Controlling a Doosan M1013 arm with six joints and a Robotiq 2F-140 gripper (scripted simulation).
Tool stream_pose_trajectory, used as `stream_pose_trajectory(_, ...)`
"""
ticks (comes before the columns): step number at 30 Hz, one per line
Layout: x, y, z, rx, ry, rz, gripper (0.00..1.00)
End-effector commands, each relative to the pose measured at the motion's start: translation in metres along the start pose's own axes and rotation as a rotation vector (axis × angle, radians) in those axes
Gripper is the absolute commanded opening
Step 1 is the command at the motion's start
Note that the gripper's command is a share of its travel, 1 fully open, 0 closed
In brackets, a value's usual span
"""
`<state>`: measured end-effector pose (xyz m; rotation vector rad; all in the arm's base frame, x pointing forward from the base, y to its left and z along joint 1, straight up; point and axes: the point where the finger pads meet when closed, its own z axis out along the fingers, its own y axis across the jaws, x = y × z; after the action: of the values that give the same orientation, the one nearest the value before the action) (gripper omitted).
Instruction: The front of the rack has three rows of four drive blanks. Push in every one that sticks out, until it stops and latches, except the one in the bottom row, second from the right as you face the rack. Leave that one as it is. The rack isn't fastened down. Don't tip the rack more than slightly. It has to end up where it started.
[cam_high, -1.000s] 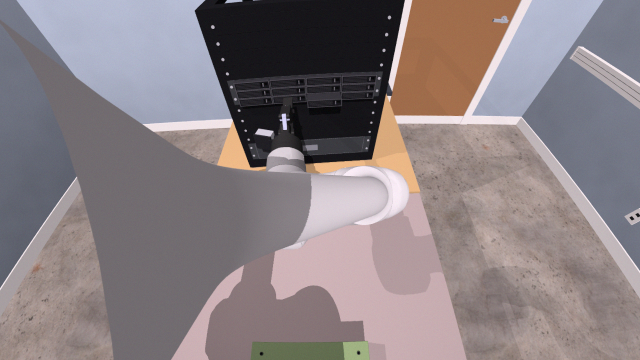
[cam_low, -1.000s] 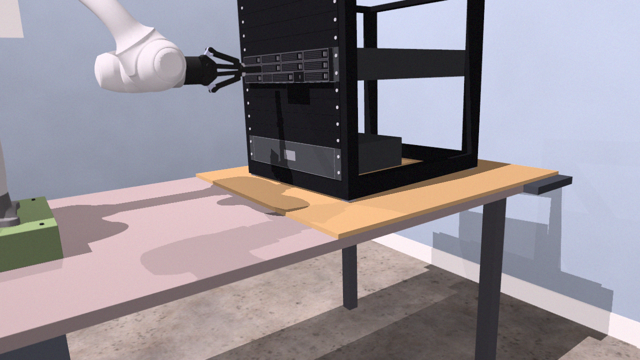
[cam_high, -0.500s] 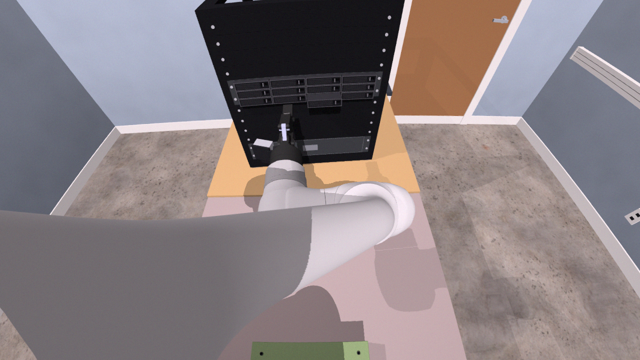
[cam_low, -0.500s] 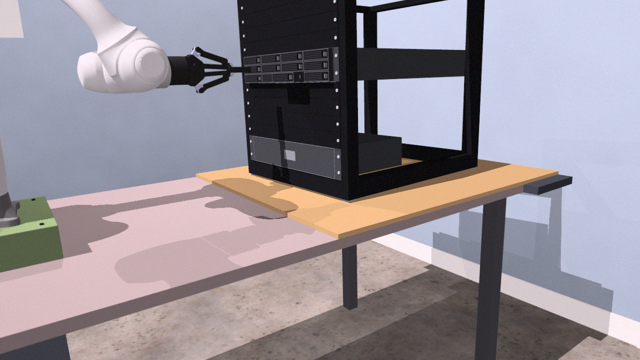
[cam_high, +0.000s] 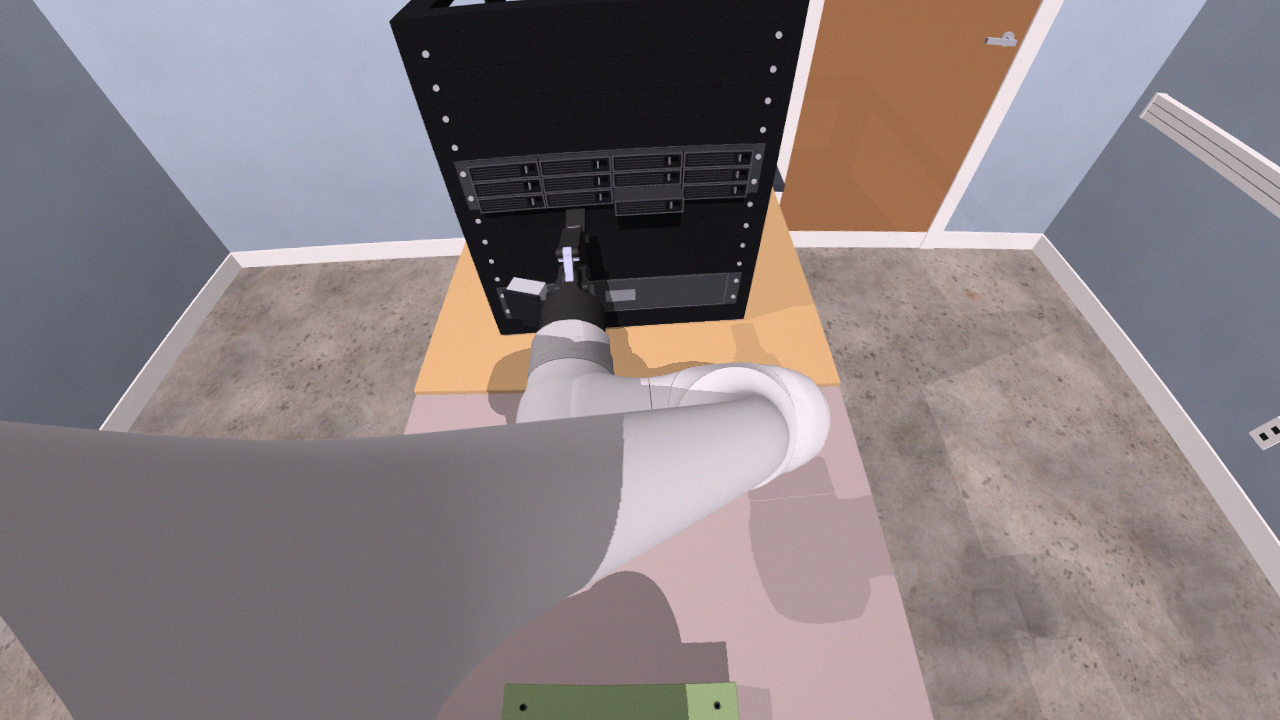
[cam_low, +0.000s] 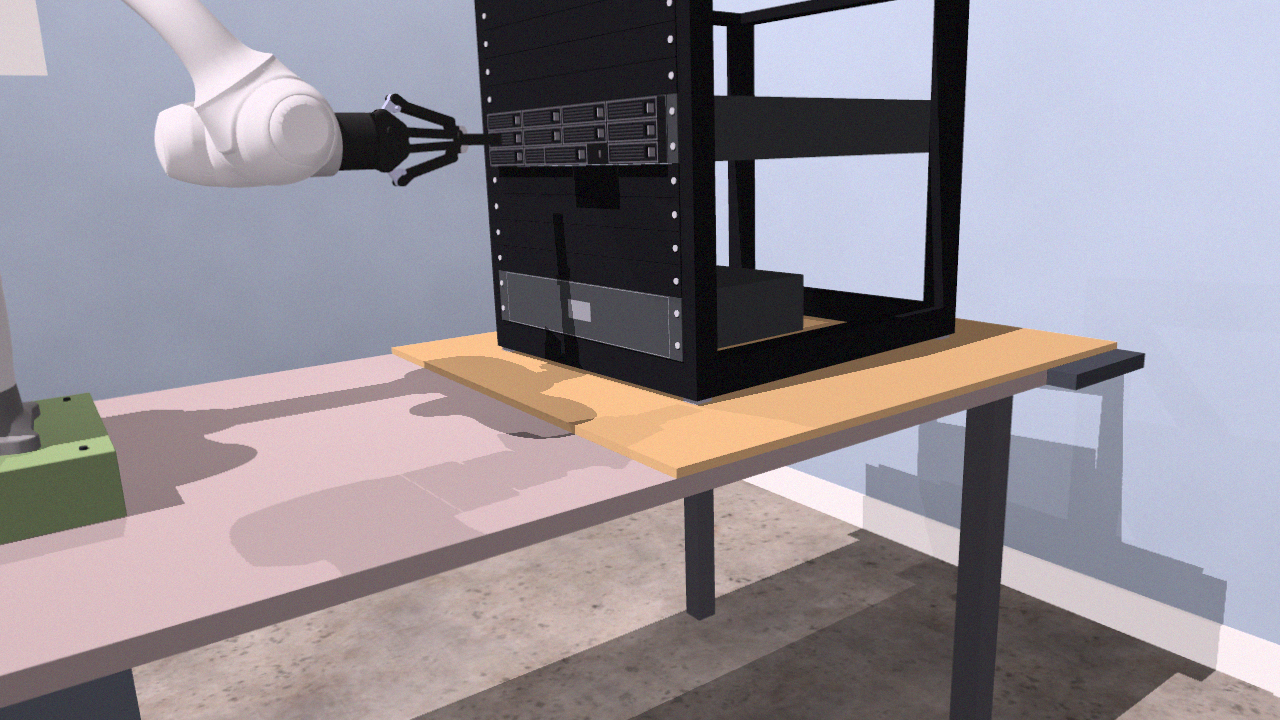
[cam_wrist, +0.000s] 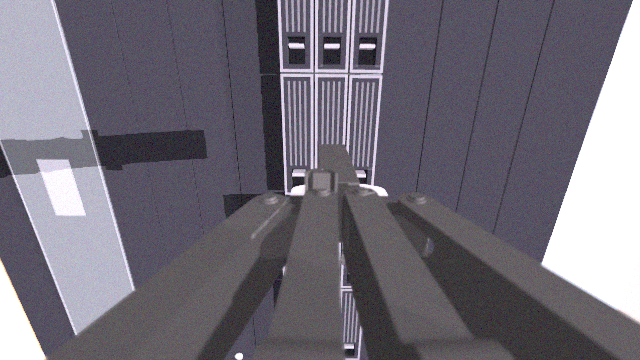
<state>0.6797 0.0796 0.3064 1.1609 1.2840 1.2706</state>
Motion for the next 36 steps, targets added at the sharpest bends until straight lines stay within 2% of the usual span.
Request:
stream_pose_trajectory(1, -0.0003, 0.0016, -0.0011, -0.004, 0.002, 0.001, 0.10)
stream_pose_trajectory(8, -0.0003, 0.0016, -0.0011, -0.004, 0.002, 0.001, 0.10)
stream_pose_trajectory(9, -0.0003, 0.0016, -0.0011, -0.004, 0.002, 0.001, 1.00)
stream_pose_trajectory(36, -0.0003, 0.0016, -0.0011, -0.004, 0.002, 0.001, 1.00)
